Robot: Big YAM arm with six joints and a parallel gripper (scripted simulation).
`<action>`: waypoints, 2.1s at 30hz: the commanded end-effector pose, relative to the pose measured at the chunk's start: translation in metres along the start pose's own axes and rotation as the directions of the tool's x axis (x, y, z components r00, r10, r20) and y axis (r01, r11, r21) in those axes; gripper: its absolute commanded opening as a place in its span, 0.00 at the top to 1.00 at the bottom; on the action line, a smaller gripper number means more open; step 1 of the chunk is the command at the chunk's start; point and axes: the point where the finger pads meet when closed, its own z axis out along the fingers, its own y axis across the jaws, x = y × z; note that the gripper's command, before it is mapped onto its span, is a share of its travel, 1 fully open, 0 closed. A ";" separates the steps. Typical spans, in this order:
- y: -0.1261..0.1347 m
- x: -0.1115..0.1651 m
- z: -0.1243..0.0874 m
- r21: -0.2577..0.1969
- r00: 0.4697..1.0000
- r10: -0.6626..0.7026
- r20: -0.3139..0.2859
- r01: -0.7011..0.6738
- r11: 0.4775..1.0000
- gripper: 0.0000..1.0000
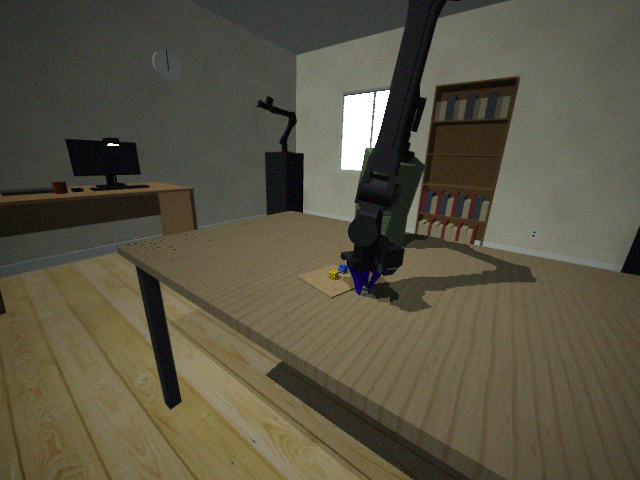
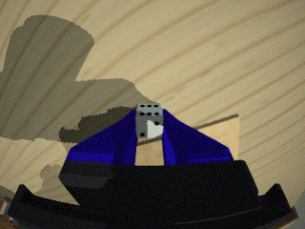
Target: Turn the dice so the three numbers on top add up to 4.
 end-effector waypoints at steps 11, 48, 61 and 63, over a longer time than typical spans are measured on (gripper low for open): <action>-0.008 -0.004 -0.054 0.014 1.000 0.001 0.016 -0.001 1.000 0.85; -0.068 0.040 -0.102 0.006 0.911 -0.413 0.000 0.413 0.911 0.85; -0.085 0.048 -0.111 0.021 0.802 -0.597 0.008 0.597 0.802 0.85; -0.085 0.048 -0.111 0.021 0.802 -0.597 0.007 0.597 0.802 0.85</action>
